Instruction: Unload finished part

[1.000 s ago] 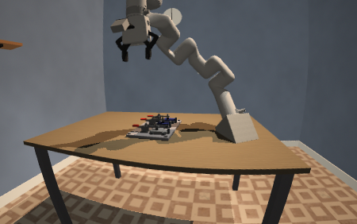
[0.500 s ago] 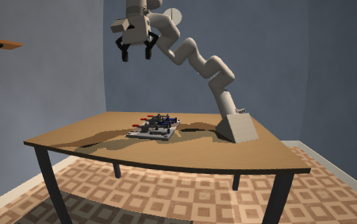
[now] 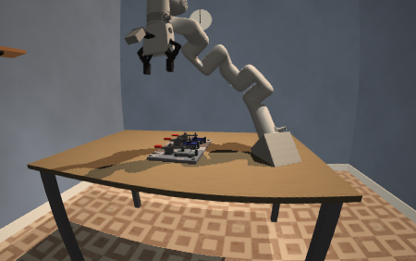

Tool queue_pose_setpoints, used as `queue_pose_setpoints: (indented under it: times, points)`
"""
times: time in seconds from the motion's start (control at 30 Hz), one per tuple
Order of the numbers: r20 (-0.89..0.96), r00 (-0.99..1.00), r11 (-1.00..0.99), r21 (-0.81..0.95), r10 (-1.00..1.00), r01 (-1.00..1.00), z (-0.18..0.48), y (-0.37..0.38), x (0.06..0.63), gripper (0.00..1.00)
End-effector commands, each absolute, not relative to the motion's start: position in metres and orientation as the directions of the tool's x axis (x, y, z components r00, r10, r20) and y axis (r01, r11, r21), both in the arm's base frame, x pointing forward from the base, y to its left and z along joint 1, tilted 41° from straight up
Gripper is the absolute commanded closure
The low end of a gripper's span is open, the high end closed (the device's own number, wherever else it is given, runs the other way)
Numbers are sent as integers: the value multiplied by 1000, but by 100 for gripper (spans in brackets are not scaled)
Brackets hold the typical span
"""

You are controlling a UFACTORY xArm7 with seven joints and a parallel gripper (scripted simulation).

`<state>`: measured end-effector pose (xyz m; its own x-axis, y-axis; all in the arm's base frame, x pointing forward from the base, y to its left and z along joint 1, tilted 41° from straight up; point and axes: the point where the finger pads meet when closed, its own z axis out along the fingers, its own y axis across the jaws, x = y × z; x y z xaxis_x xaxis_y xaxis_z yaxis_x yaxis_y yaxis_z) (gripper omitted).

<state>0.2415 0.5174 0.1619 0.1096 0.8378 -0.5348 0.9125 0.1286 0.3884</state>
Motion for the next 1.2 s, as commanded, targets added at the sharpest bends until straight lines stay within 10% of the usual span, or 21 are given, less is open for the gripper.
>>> queue_pose_setpoints:
  times: [0.0, 1.17]
  points:
    - [-448, 214, 24, 469, 868, 883, 170, 505, 249, 0]
    - [26, 777, -598, 655, 629, 462, 178, 372, 292, 0]
